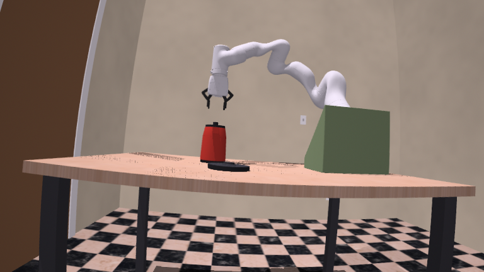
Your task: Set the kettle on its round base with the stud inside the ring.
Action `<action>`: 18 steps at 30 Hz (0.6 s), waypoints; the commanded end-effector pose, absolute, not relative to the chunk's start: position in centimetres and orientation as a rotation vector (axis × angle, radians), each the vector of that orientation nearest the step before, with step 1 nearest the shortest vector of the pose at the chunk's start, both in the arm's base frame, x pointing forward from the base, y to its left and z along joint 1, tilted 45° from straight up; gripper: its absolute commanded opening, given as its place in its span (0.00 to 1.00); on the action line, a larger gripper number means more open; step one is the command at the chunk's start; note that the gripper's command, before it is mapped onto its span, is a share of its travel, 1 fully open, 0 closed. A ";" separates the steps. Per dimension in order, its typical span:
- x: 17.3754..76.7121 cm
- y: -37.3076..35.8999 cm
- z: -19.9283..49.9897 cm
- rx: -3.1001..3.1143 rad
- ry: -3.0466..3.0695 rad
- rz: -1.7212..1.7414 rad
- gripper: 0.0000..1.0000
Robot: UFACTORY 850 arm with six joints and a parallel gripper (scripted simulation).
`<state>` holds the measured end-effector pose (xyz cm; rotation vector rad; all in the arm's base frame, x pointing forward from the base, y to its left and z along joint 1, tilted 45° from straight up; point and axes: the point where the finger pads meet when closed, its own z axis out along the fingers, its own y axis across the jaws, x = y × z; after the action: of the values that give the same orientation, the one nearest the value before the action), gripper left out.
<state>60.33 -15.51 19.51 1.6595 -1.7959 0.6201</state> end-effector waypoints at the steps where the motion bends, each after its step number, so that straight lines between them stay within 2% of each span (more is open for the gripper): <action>1: 60.3 -16.1 19.0 1.660 -1.796 0.622 0.81; 18: 59.5 -20.8 14.2 1.660 -1.796 0.622 0.81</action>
<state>59.45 -20.58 14.39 1.6595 -1.7958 0.6195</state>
